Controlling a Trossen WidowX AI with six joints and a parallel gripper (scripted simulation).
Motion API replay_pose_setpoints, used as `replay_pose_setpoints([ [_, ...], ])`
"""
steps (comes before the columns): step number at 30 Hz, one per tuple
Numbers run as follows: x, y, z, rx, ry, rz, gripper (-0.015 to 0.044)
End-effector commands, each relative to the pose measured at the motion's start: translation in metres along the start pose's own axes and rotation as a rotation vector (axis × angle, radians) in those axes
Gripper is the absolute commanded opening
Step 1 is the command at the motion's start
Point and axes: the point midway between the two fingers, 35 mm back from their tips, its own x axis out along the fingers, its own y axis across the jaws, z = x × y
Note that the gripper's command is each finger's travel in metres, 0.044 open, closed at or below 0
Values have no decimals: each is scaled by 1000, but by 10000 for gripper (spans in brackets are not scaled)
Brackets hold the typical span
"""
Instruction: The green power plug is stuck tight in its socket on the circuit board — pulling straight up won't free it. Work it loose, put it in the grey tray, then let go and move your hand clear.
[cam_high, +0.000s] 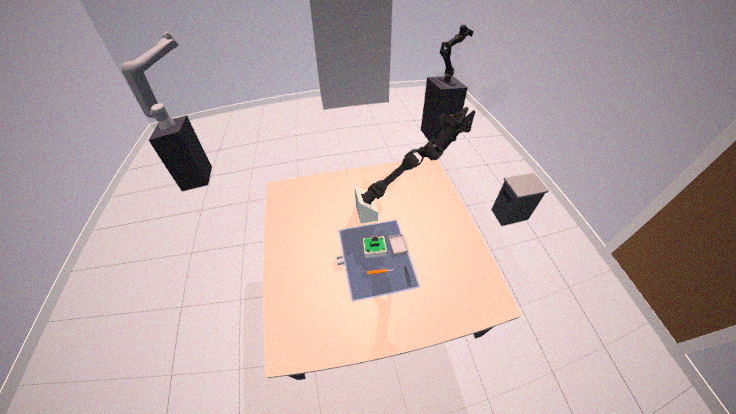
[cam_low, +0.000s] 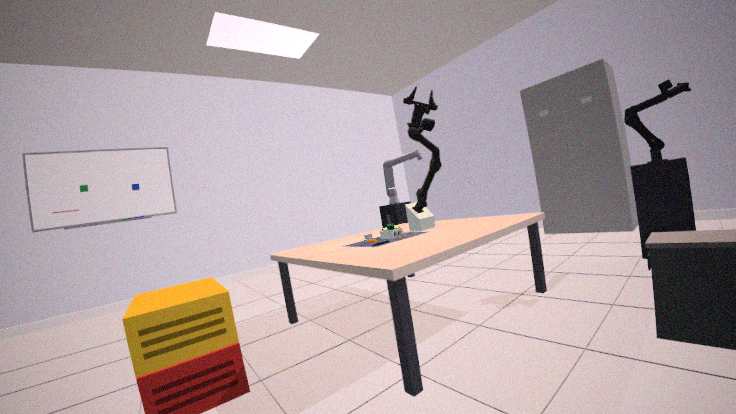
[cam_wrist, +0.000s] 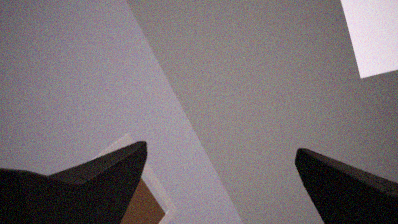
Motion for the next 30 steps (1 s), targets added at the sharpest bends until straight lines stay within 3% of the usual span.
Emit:
replay_pose_setpoints([
  [1, -16, -44, -26, -100, 114, -129, 430],
  [10, -95, -157, -91, -368, 517, -451, 430],
  [21, -254, -249, -137, -550, 1108, -730, 430],
  [30, -205, -230, -129, -521, 944, -666, 430],
])
